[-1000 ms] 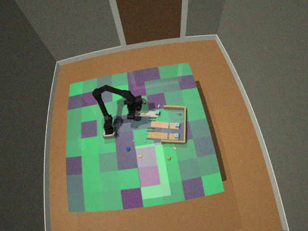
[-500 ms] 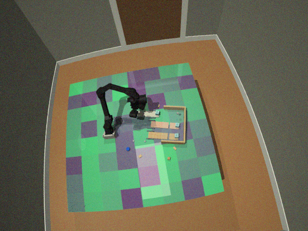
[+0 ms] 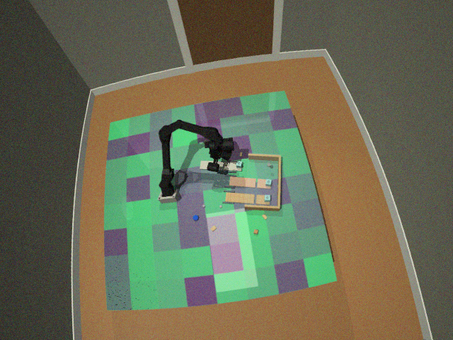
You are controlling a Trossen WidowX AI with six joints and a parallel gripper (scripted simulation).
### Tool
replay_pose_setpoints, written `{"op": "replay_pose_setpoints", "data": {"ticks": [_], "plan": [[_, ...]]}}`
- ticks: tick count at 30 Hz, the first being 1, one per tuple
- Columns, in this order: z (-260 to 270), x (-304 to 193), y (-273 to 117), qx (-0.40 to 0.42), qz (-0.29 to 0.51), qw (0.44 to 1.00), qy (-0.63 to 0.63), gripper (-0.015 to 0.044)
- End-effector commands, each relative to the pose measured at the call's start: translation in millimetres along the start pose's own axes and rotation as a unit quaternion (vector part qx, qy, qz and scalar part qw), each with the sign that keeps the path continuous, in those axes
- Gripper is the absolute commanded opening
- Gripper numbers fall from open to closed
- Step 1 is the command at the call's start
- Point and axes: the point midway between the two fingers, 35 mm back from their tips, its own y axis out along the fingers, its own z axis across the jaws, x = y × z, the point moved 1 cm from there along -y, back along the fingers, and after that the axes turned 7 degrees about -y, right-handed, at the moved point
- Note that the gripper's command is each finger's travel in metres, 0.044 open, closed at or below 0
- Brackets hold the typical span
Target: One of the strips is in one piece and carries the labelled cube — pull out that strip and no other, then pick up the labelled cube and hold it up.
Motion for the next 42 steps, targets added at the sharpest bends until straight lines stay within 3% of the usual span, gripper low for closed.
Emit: {"op": "replay_pose_setpoints", "data": {"ticks": [1,31,38,42], "plan": [[1.1,14.8,-2.3,0.001,-0.001,1.000,-0.002,0.0440],[7.8,120.1,-17.9,0.001,-0.004,1.000,-0.004,0.0440],[7.9,120.9,-9.5,0.001,-0.004,1.000,-0.004,0.0256],[8.0,121.4,-3.1,0.001,-0.004,1.000,-0.004,0.0250]]}}
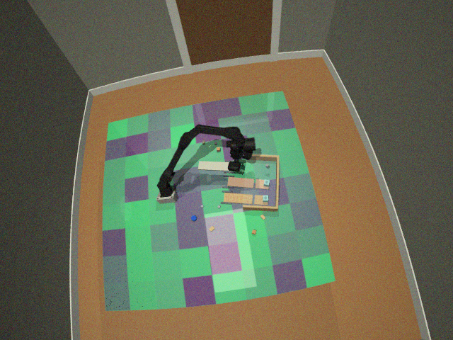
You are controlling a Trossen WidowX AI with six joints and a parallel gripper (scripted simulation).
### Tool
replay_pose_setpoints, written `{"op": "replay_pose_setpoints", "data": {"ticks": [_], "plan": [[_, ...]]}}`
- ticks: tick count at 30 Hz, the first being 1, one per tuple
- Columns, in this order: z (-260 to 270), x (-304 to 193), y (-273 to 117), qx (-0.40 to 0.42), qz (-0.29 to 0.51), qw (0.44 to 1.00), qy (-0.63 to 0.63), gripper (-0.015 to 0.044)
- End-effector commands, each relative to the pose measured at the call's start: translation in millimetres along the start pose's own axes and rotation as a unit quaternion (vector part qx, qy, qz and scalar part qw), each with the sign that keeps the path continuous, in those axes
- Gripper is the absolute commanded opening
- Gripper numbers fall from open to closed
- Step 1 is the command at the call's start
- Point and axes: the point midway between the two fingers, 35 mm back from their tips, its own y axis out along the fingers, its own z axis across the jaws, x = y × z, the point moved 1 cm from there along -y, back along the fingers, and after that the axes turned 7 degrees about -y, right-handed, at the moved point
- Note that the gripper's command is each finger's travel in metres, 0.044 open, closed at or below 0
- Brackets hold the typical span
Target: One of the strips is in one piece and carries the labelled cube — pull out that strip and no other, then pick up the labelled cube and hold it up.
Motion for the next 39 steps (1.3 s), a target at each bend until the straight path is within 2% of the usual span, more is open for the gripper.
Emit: {"op": "replay_pose_setpoints", "data": {"ticks": [1,26,30,37,39], "plan": [[-1.2,0.3,6.8,0.000,0.001,1.000,0.003,0.0250],[-0.9,-1.0,44.8,0.001,0.001,1.000,0.003,0.0250],[-0.5,-0.5,42.1,0.000,0.001,1.000,0.001,0.0145],[-0.5,-0.5,42.1,0.000,0.001,1.000,0.001,0.0098],[-0.5,-0.5,42.1,0.000,0.001,1.000,0.001,0.0046]]}}
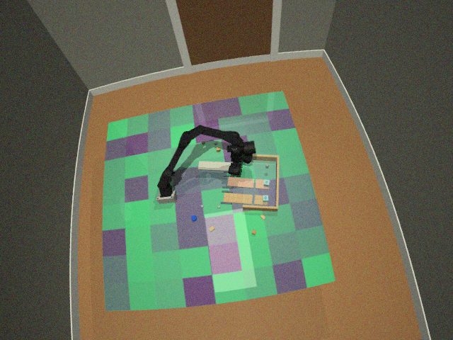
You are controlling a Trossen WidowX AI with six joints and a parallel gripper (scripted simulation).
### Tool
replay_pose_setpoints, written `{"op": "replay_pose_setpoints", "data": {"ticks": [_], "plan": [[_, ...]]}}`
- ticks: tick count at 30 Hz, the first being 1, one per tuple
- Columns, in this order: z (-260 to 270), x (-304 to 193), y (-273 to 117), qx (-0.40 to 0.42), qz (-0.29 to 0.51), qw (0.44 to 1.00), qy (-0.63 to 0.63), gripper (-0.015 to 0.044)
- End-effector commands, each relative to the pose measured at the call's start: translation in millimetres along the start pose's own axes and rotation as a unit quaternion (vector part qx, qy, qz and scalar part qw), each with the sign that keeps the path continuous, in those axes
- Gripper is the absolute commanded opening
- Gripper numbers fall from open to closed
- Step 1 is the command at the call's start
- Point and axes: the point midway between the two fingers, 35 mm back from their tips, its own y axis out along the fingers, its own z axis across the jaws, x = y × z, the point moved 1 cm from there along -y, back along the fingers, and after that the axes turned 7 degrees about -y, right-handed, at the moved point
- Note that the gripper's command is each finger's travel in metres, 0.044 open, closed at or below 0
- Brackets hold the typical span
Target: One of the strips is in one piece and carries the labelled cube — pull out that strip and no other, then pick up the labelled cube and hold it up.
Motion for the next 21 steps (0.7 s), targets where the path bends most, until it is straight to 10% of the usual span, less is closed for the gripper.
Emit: {"op": "replay_pose_setpoints", "data": {"ticks": [1,21], "plan": [[-0.2,-0.6,-0.9,0.000,0.000,1.000,0.000,0.0020],[-33.1,-56.4,-42.1,-0.001,0.002,1.000,0.004,0.0000]]}}
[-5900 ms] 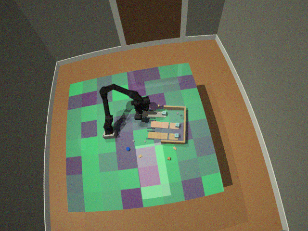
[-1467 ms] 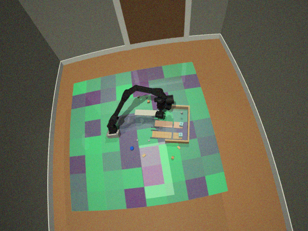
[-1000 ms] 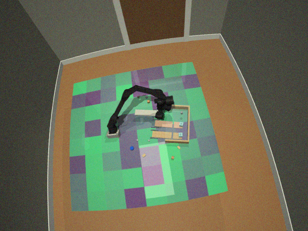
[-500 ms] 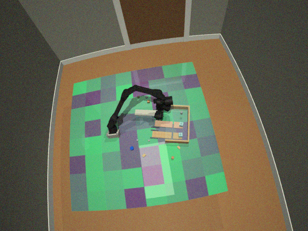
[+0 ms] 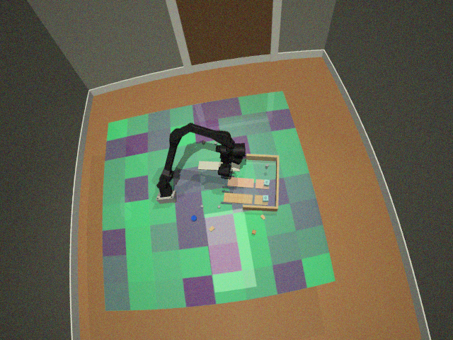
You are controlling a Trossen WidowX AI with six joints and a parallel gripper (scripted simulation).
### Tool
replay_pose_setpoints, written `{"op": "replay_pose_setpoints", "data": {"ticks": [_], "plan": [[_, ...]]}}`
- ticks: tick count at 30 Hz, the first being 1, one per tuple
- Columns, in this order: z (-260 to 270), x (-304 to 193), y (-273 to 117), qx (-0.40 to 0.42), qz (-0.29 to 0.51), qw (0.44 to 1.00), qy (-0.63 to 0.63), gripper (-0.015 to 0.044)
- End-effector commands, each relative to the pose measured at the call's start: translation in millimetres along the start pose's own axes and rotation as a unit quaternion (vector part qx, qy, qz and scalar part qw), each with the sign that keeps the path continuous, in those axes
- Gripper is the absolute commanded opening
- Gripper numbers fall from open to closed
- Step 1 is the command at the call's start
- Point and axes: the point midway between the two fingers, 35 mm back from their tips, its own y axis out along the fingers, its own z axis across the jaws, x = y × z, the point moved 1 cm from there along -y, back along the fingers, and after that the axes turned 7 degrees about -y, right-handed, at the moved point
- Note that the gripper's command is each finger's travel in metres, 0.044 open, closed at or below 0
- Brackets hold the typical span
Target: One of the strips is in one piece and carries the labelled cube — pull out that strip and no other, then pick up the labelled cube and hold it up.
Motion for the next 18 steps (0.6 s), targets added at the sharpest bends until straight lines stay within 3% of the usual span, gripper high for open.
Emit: {"op": "replay_pose_setpoints", "data": {"ticks": [1,18], "plan": [[-5.5,-9.5,-1.7,-0.002,0.002,1.000,0.001,0.0000],[-37.2,-64.2,-2.1,-0.003,0.003,1.000,0.002,0.0000]]}}
